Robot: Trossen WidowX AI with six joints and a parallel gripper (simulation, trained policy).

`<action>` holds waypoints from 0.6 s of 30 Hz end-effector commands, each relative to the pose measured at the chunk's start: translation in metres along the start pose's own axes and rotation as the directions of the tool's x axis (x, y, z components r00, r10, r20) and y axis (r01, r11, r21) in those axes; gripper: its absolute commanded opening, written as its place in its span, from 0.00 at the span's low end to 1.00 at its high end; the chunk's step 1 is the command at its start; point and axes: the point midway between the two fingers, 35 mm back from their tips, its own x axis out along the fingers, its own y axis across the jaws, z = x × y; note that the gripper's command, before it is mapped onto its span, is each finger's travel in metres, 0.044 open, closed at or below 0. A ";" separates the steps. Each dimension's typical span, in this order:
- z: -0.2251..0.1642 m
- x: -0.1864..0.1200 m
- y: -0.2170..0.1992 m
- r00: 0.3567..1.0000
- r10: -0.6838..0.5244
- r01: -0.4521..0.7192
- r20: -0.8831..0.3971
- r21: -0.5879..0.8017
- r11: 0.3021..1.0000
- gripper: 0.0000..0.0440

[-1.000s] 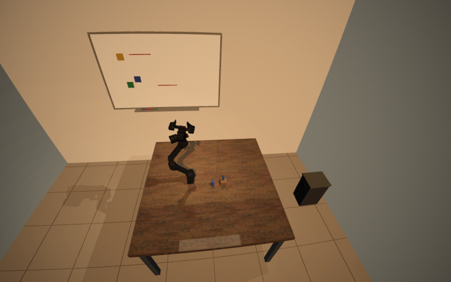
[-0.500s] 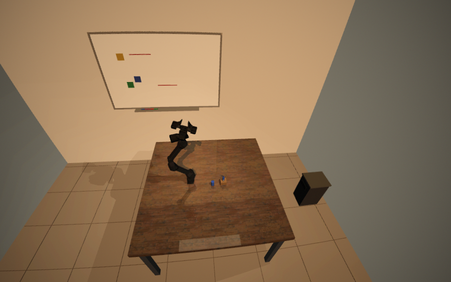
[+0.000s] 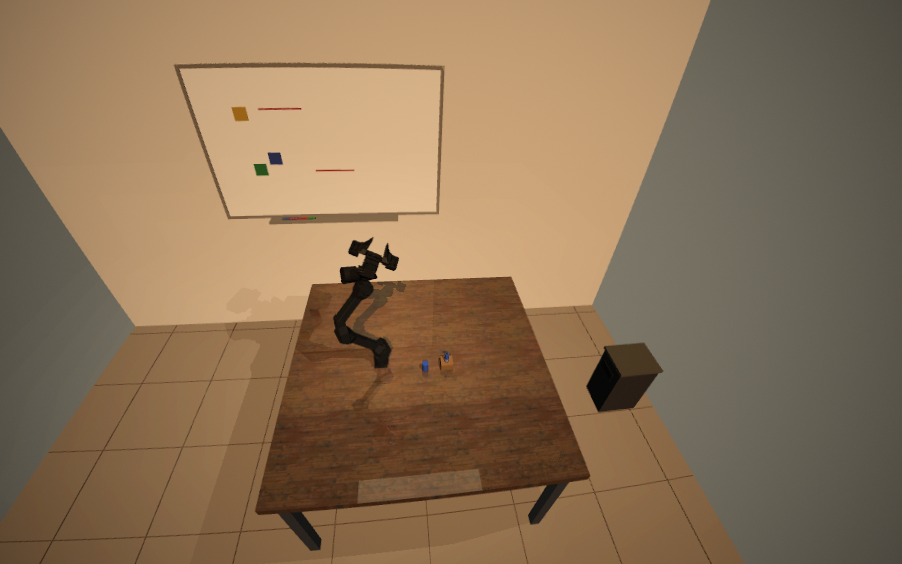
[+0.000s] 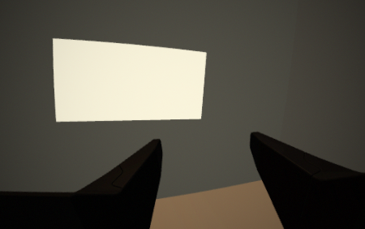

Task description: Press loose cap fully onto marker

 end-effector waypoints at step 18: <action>-0.023 -0.014 -0.042 0.968 -0.210 0.211 -0.136 -0.007 0.978 0.69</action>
